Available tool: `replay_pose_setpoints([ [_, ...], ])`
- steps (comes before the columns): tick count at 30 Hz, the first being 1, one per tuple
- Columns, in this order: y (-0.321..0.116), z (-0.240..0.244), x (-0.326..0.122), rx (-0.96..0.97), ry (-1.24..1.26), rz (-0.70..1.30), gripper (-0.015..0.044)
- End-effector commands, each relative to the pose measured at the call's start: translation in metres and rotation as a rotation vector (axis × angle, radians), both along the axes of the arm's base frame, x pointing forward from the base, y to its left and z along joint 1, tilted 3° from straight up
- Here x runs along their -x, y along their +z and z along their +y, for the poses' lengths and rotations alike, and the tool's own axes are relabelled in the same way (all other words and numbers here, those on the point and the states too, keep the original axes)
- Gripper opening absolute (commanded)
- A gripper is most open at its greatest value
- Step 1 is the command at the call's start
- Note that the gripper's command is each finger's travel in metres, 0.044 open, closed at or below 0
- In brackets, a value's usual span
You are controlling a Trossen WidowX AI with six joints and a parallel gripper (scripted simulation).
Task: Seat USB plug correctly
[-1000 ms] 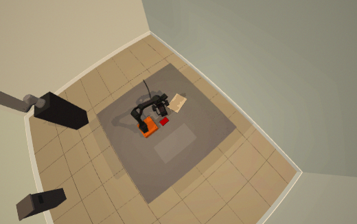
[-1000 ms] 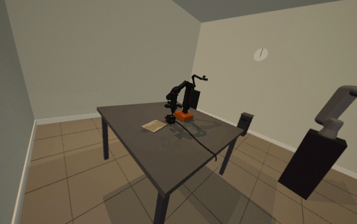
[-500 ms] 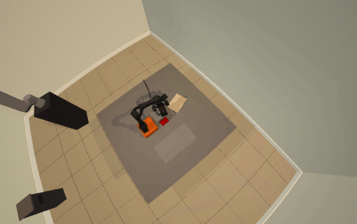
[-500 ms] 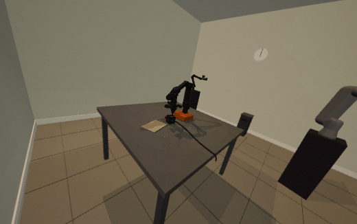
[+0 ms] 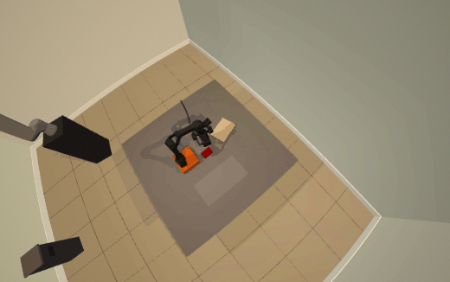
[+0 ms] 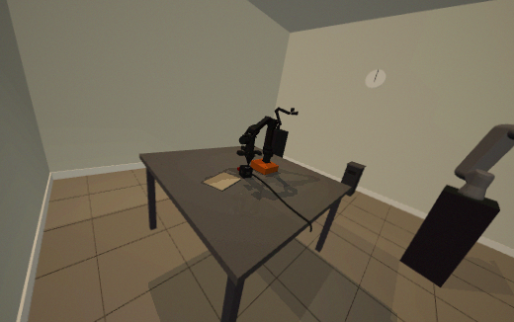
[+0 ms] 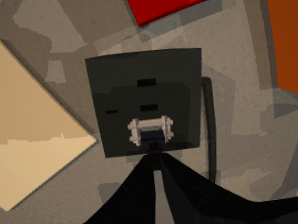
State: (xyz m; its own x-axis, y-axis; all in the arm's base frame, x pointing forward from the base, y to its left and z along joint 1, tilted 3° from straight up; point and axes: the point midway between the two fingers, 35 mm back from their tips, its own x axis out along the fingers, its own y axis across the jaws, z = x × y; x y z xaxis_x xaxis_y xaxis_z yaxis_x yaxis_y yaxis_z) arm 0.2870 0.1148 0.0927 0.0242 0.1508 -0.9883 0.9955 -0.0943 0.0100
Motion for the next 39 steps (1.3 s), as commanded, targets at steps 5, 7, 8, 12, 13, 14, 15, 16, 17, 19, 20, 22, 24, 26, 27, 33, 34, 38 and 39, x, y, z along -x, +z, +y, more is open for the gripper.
replay_pose_setpoints([
  [5, -0.0011, 0.0004, -0.0001, -0.002, 0.001, 0.0, 0.0],
  [7, -0.0013, 0.0005, -0.0001, -0.002, 0.001, 0.0, 0.0],
  [8, -0.0015, 0.0005, -0.0002, -0.002, 0.001, 0.0, 0.0],
  [12, -0.0019, 0.0005, -0.0002, -0.002, 0.001, 0.0, 0.0],
  [13, -0.0021, 0.0005, -0.0002, -0.002, 0.001, 0.0, 0.0],
  [14, -0.0022, 0.0005, -0.0002, -0.002, 0.001, 0.0, 0.0],
  [15, -0.0023, 0.0005, -0.0002, -0.002, 0.001, 0.0, 0.0],
  [16, -0.0024, 0.0005, -0.0002, -0.002, 0.001, 0.0, 0.0],
  [17, -0.0025, 0.0005, -0.0002, -0.002, 0.001, 0.0, 0.0],
  [19, -0.0028, 0.0005, -0.0002, -0.002, 0.001, 0.0, 0.0],
  [20, -0.0029, 0.0006, -0.0002, -0.002, 0.001, 0.0, 0.0],
  [22, -0.0031, 0.0006, -0.0002, -0.002, 0.001, 0.0, 0.0],
  [24, -0.0034, 0.0006, -0.0002, -0.002, 0.001, 0.0, 0.0],
  [26, -0.0036, 0.0006, -0.0002, -0.002, 0.001, 0.0, 0.0],
  [27, -0.0037, 0.0006, -0.0002, -0.002, 0.001, 0.0, 0.0],
  [33, -0.0045, 0.0006, -0.0002, -0.002, 0.001, 0.0, 0.0],
  [34, -0.0046, 0.0007, -0.0002, -0.002, 0.001, 0.0, 0.0],
  [38, -0.0051, 0.0007, -0.0002, -0.002, 0.001, 0.0, 0.0],
  [39, -0.0052, 0.0007, -0.0002, -0.002, 0.001, 0.0, 0.0],
])
